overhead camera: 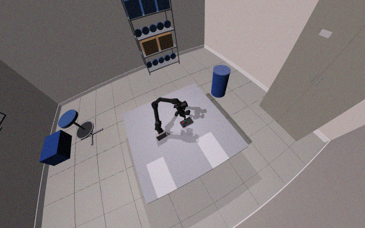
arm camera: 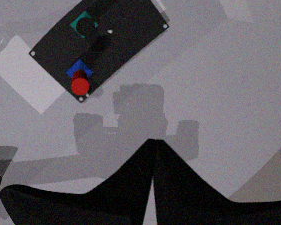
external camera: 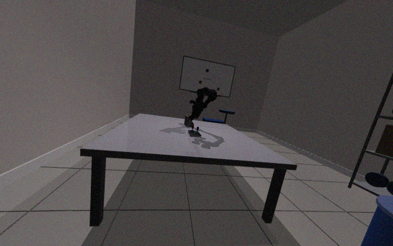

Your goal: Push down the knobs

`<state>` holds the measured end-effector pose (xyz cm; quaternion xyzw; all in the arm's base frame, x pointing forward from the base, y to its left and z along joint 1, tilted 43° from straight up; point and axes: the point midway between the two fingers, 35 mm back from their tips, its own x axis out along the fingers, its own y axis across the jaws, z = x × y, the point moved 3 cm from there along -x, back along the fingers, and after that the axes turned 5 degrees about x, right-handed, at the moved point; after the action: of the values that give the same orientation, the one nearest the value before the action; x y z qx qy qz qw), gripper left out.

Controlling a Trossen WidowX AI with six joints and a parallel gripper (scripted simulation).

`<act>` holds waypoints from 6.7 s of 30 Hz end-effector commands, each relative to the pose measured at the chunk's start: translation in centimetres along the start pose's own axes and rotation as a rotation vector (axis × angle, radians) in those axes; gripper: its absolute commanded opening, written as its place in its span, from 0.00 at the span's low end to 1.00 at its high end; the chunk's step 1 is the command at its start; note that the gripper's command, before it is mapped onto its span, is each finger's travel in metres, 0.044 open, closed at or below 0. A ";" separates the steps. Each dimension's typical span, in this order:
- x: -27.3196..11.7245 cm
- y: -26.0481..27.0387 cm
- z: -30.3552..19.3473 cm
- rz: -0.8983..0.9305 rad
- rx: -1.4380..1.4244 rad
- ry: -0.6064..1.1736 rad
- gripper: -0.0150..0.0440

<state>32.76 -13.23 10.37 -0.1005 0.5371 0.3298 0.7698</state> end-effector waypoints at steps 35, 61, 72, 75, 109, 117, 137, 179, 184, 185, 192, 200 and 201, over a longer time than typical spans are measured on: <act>7.8 4.3 -0.6 0.379 0.085 -0.038 0.25; 8.8 4.8 -0.5 0.379 0.085 -0.038 0.25; 9.1 4.9 -0.5 0.379 0.085 -0.038 0.25; 9.2 4.9 -0.5 0.379 0.085 -0.038 0.25; 9.4 5.0 -0.5 0.379 0.085 -0.038 0.25; 9.7 5.2 -0.5 0.379 0.085 -0.038 0.25; 10.0 5.3 -0.5 0.379 0.085 -0.039 0.25; 10.4 5.4 -0.4 0.379 0.085 -0.039 0.25; 10.4 5.4 -0.4 0.379 0.085 -0.039 0.25; 10.4 5.4 -0.4 0.379 0.085 -0.039 0.25; 10.5 5.5 -0.4 0.379 0.085 -0.039 0.25; 10.5 5.5 -0.4 0.379 0.085 -0.039 0.25; 10.5 5.5 -0.4 0.379 0.085 -0.039 0.25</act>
<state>31.11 -5.50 2.23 0.0417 0.5459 0.4443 0.7091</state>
